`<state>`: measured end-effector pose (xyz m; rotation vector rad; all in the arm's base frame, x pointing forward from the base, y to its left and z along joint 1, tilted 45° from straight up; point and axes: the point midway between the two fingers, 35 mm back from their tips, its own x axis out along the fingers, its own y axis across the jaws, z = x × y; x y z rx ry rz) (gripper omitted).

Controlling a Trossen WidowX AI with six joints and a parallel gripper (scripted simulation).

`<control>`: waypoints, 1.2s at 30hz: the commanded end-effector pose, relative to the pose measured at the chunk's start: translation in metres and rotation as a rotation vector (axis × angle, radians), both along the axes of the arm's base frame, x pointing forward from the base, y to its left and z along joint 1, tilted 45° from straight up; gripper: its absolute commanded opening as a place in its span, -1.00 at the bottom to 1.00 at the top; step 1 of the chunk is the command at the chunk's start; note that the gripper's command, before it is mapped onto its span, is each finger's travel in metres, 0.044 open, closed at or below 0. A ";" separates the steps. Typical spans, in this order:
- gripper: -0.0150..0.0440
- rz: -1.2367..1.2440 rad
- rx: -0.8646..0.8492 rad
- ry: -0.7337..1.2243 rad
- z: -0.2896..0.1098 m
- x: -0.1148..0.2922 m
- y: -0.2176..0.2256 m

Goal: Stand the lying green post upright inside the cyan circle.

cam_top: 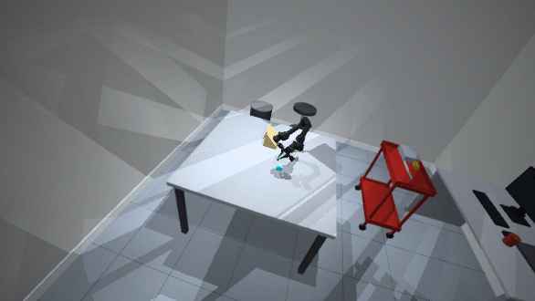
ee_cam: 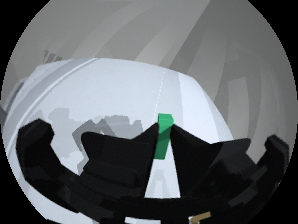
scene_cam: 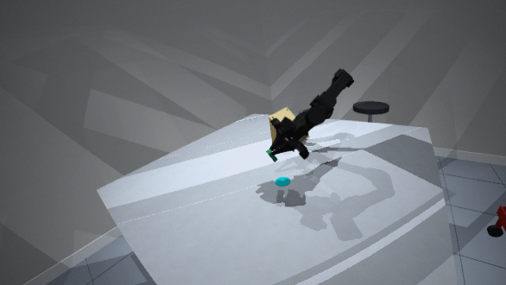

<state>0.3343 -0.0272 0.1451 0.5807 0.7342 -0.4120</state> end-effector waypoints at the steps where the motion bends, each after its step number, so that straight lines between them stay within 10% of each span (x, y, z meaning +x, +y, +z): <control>1: -0.42 -0.015 -0.002 -0.019 0.000 -0.002 0.001; 36: -0.42 -0.146 -0.009 -0.247 0.013 -0.011 0.003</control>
